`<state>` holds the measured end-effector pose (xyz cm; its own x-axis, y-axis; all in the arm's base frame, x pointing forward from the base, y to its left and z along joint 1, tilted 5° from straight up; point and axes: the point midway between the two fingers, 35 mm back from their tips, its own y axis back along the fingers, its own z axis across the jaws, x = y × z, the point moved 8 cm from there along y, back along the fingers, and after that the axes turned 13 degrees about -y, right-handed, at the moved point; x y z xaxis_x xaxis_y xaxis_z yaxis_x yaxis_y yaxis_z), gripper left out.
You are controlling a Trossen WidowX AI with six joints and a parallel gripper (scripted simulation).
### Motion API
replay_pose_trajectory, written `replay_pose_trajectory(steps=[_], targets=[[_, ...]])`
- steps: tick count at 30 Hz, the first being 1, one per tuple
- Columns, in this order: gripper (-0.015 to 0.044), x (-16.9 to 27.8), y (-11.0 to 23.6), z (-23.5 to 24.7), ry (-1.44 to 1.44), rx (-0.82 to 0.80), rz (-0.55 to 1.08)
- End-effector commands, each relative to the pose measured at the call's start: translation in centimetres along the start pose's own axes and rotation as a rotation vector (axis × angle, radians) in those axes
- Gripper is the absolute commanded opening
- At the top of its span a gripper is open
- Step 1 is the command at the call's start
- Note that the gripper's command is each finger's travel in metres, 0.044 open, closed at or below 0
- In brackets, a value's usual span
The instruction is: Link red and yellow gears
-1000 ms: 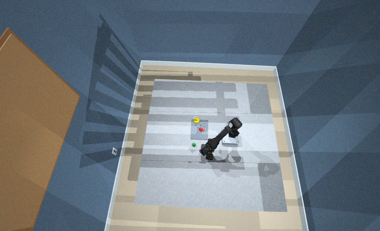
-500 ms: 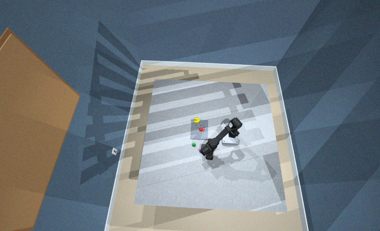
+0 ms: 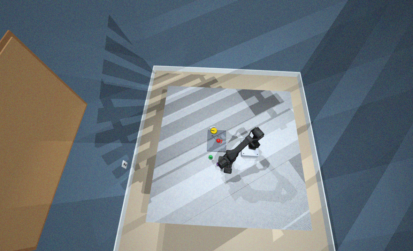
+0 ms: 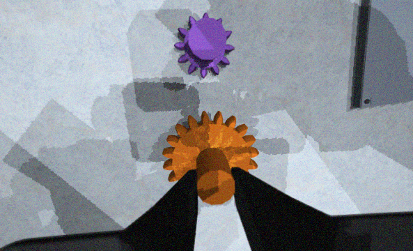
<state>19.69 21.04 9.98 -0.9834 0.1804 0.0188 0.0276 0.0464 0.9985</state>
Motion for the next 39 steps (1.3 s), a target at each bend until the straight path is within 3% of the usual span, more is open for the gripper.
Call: replay_pose_trajectory(steps=[1,39], targets=[[0.0,-0.1,1.0,0.2,-0.003,-0.004,-0.004],[0.0,0.4,10.6,0.0,-0.004,-0.003,-0.004]])
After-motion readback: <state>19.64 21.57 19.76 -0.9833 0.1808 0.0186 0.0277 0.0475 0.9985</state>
